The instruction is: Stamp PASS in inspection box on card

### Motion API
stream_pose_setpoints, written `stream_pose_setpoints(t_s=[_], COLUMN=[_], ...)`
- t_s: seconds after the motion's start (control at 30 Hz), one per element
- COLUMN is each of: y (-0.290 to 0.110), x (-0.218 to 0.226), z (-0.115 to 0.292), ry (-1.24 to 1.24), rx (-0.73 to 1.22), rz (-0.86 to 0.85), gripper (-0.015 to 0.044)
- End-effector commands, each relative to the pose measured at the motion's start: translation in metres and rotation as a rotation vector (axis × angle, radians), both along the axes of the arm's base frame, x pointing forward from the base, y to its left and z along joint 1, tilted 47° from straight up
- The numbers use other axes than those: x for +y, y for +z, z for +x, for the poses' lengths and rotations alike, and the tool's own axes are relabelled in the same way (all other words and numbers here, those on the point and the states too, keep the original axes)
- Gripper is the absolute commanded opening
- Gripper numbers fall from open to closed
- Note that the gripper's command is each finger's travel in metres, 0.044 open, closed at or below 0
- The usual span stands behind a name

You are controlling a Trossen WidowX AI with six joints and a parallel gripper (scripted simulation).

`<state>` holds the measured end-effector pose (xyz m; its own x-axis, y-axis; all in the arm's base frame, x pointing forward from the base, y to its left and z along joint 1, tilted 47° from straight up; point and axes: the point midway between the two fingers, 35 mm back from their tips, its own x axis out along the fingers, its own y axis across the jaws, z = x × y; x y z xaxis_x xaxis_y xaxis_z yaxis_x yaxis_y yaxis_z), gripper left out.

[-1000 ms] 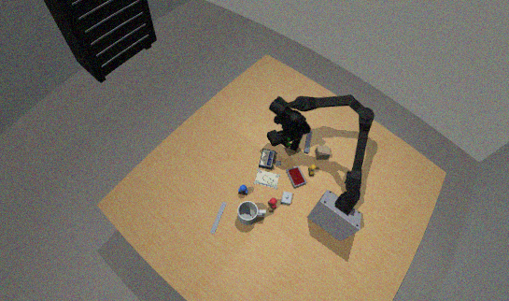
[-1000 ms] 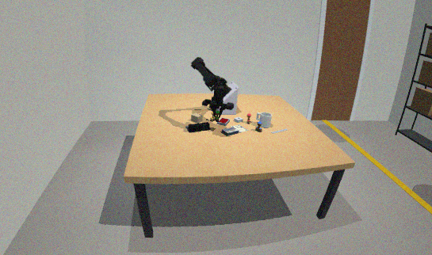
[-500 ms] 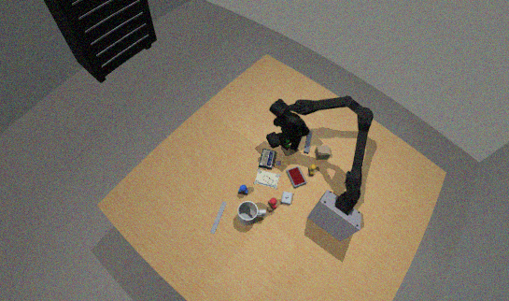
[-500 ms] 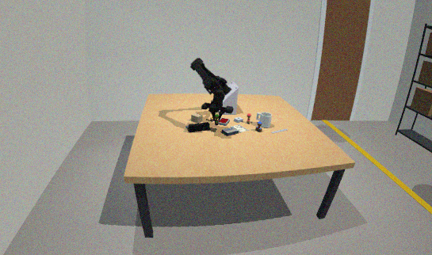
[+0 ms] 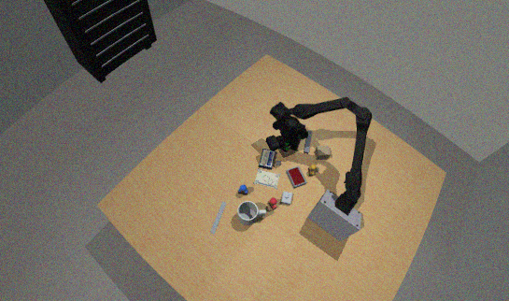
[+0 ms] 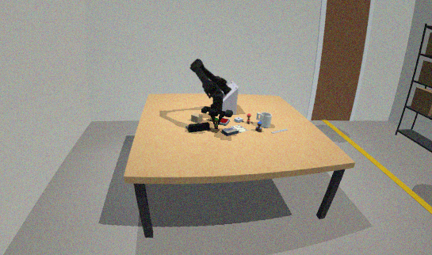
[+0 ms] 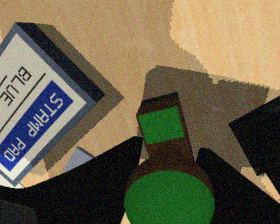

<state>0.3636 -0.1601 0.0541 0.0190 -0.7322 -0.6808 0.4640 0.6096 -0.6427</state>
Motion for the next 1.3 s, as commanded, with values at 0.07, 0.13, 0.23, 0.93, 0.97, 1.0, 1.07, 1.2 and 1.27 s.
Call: stream_pose_setpoints(t_s=[0.07,0.13,0.23,0.93,0.97,1.0,1.07,1.2,1.27], y=[-0.009,-0.011,-0.014,0.038,0.050,0.059,0.067,0.067,0.067], x=[-0.006,-0.008,-0.012,0.045,0.058,0.067,0.075,0.075,0.075], z=[-0.002,-0.002,-0.002,0.003,0.001,0.000,-0.002,-0.002,-0.002], ry=[0.003,0.003,0.003,0.002,0.002,0.003,0.004,0.004,0.004], rx=[0.008,0.008,0.009,0.006,0.007,0.008,0.009,0.009,0.009], rz=[0.004,0.004,0.003,0.011,0.010,0.009,0.007,0.007,0.007], gripper=[0.0000,0.0000,0.0000,0.0261,0.0261,0.0261,0.0261,0.0261,0.0261])
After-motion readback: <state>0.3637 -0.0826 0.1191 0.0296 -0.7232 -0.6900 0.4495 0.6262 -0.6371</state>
